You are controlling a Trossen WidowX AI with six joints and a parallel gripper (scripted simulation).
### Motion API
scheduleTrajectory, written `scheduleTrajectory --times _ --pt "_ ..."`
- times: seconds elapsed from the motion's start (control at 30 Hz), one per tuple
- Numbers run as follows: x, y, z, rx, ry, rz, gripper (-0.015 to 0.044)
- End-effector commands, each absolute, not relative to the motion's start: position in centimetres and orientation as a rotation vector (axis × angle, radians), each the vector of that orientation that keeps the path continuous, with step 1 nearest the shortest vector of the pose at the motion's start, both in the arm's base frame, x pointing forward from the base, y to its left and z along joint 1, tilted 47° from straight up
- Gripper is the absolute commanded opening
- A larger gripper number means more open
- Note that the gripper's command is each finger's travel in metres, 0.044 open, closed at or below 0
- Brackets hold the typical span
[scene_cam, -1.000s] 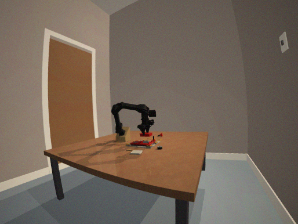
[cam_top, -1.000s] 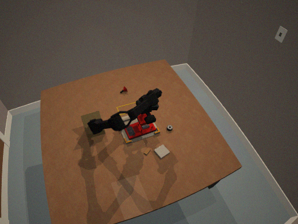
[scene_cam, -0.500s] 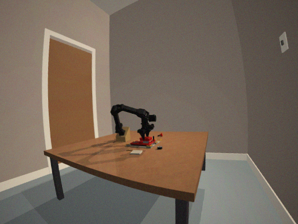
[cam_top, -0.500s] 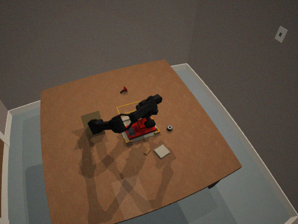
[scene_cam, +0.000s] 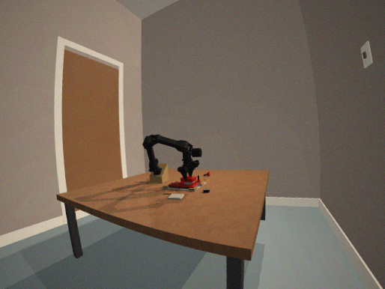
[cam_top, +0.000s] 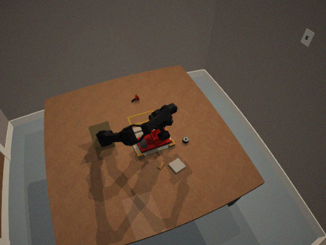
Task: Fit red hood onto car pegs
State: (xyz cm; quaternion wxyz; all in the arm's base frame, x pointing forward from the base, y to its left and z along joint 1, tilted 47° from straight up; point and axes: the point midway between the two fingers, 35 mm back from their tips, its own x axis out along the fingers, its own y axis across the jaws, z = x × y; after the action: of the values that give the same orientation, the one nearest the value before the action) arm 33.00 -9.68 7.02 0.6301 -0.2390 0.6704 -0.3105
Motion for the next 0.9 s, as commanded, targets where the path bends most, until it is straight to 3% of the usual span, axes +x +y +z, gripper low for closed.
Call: scheduleTrajectory --times 0.0,0.87 --pt "33.04 -9.75 7.09 -0.556 1.534 -0.712 0.0000" --pt "33.00 -10.29 6.58 -0.556 1.533 -0.712 0.0000"
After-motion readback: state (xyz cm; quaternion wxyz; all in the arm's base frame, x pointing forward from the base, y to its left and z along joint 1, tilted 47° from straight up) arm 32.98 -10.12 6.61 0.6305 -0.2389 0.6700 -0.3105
